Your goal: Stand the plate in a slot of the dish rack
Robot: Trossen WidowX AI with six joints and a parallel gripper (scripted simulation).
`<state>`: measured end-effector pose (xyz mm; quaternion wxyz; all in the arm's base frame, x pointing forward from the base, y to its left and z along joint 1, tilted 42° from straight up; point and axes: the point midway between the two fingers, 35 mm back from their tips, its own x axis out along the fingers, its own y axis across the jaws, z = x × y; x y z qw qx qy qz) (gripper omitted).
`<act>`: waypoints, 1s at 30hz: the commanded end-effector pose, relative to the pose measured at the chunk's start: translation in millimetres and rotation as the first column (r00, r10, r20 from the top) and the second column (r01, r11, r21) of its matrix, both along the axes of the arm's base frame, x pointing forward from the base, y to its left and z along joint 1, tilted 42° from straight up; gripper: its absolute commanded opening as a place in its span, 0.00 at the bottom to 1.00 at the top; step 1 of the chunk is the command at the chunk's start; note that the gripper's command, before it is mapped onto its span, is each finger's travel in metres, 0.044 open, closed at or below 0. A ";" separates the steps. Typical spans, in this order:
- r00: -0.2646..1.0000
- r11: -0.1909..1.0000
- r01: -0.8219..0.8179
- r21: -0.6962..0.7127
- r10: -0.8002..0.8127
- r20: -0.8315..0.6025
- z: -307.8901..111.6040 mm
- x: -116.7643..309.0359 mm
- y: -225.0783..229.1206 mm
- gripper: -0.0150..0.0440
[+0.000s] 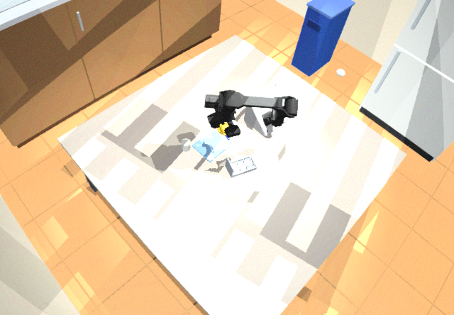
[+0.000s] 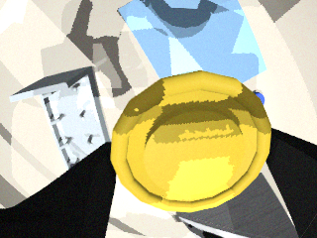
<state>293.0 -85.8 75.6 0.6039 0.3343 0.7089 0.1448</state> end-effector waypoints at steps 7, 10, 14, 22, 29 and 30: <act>0.935 0.959 0.277 -0.051 -0.281 -0.215 35.8 -18.2 31.6 0.25; 0.894 0.934 0.350 -0.076 -0.357 -0.272 44.4 -24.4 40.6 0.25; 0.823 0.890 0.441 -0.114 -0.452 -0.343 55.1 -33.3 52.4 0.25; 0.638 0.776 0.595 -0.209 -0.614 -0.465 73.4 -53.5 75.4 0.25; 0.435 0.653 0.692 -0.307 -0.717 -0.544 86.1 -73.3 94.3 0.25; 0.404 0.634 0.703 -0.322 -0.728 -0.553 87.6 -76.3 96.9 0.25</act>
